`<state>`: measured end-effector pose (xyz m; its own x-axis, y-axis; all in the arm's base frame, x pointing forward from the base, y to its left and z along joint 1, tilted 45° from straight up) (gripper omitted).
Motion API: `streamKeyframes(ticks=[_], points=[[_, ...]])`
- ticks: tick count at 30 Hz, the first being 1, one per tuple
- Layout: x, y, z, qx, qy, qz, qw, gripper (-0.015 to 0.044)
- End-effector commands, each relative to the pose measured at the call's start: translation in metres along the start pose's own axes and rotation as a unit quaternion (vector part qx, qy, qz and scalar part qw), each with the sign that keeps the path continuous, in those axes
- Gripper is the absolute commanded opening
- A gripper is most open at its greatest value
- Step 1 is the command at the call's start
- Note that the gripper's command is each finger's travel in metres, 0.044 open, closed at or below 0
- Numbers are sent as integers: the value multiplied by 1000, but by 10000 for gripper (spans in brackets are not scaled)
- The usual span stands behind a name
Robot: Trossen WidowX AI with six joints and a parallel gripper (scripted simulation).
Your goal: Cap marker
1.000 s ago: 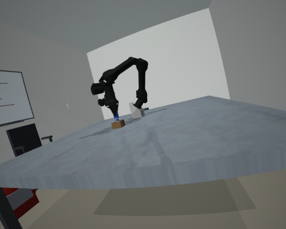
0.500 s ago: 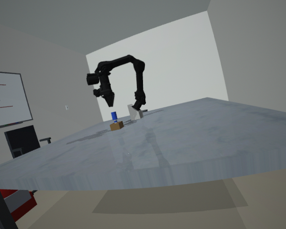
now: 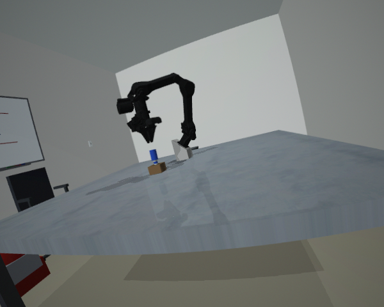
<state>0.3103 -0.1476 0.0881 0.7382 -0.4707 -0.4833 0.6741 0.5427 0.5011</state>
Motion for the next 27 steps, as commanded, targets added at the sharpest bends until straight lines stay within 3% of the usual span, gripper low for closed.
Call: streamKeyframes(ticks=[1, 2, 27], points=[[-2, -2, -5, 0, 1, 265, 964, 20], [-2, -2, -5, 0, 1, 265, 964, 0], [-2, -2, -21, 1, 1, 265, 964, 0]])
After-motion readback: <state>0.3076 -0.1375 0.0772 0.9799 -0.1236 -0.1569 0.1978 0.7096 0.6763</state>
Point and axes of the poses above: the point midway between the two fingers, 35 mm back from their tips, its own z axis back along the fingers, its own y axis across the jaws, x = y × z, the point moved 8 cm from there along z, back along the fingers, and after that the axes turned 15 degrees about -z, right-handed, at the moved point
